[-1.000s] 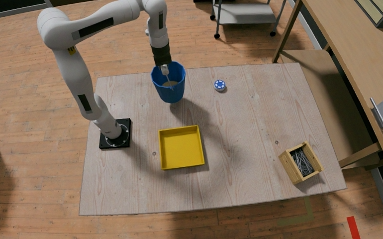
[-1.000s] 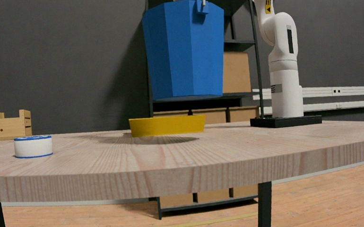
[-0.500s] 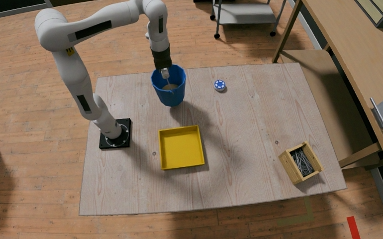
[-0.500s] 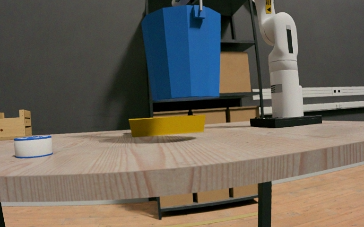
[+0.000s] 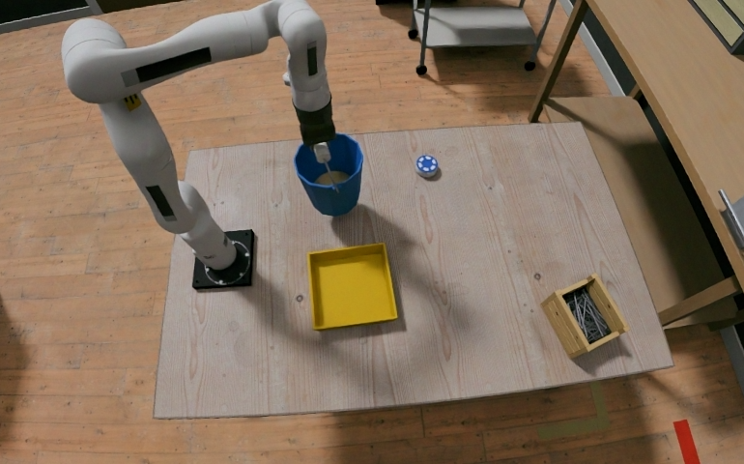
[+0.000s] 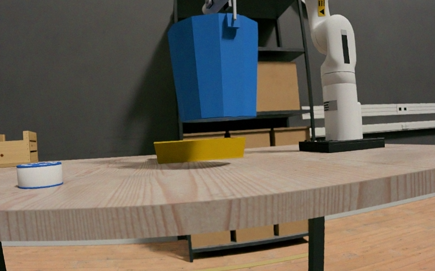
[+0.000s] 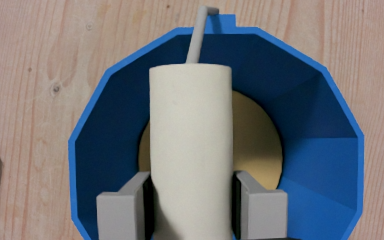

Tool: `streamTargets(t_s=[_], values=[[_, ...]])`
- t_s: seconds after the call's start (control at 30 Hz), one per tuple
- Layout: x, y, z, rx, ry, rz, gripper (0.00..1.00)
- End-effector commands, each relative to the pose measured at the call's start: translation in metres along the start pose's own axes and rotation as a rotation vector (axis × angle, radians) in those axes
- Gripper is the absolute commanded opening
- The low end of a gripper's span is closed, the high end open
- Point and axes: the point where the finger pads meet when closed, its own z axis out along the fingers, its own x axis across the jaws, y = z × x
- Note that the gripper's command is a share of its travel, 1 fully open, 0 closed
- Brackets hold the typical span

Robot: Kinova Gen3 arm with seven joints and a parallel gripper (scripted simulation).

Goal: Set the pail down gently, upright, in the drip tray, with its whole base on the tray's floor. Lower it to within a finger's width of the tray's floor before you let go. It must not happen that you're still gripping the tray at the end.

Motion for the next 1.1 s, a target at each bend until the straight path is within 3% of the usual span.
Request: streamTargets(t_s=[0.0,1.07], values=[[0.002,0.005,-0.003,0.006,0.016,0.004,0.00],[-0.007,0.095,-0.004,0.003,0.019,0.004,0.00]])
